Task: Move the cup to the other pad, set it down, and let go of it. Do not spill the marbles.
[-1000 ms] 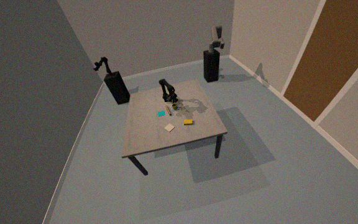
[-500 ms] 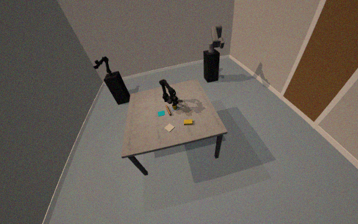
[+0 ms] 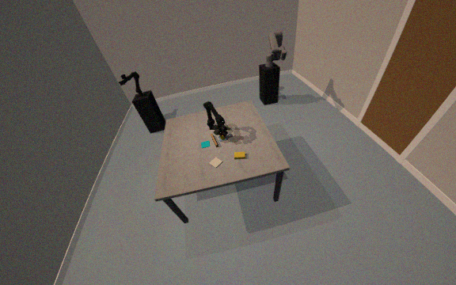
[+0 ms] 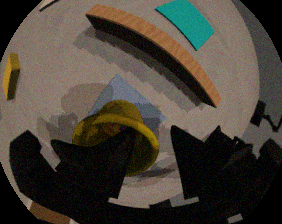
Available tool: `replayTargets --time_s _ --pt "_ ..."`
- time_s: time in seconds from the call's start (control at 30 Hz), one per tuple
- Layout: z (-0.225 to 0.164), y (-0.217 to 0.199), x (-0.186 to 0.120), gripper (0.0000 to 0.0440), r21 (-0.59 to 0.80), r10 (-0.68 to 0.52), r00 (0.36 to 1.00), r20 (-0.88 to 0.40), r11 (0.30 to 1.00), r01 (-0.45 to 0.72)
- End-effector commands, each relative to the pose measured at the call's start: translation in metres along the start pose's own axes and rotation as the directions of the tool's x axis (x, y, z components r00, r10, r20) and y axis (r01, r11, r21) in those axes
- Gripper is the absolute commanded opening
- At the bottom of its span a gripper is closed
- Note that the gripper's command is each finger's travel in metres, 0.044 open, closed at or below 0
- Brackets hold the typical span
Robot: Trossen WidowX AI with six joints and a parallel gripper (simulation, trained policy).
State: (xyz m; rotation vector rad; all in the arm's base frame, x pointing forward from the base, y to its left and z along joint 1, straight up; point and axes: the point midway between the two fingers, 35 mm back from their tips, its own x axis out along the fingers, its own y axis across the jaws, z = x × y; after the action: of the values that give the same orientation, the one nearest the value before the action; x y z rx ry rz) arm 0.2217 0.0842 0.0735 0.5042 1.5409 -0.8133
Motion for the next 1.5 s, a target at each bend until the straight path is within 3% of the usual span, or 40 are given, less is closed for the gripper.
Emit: replayTargets --time_s 0.0,0.2,0.27,0.9,1.47 --pt "-0.001 0.000 0.010 0.0167 -0.028 -0.006 1.000 0.000 1.000 0.006" --pt "0.002 -0.001 0.017 0.0024 -0.069 0.002 1.000 0.014 0.998 -0.001" --pt "0.003 -0.001 0.015 0.0000 -0.073 0.009 1.000 0.020 0.997 -0.007" --pt "0.018 -0.010 -0.035 0.0002 0.051 0.123 0.992 0.033 0.991 -0.124" --pt "0.055 -0.020 -0.075 0.0000 0.210 0.224 0.970 0.094 0.948 -0.240"
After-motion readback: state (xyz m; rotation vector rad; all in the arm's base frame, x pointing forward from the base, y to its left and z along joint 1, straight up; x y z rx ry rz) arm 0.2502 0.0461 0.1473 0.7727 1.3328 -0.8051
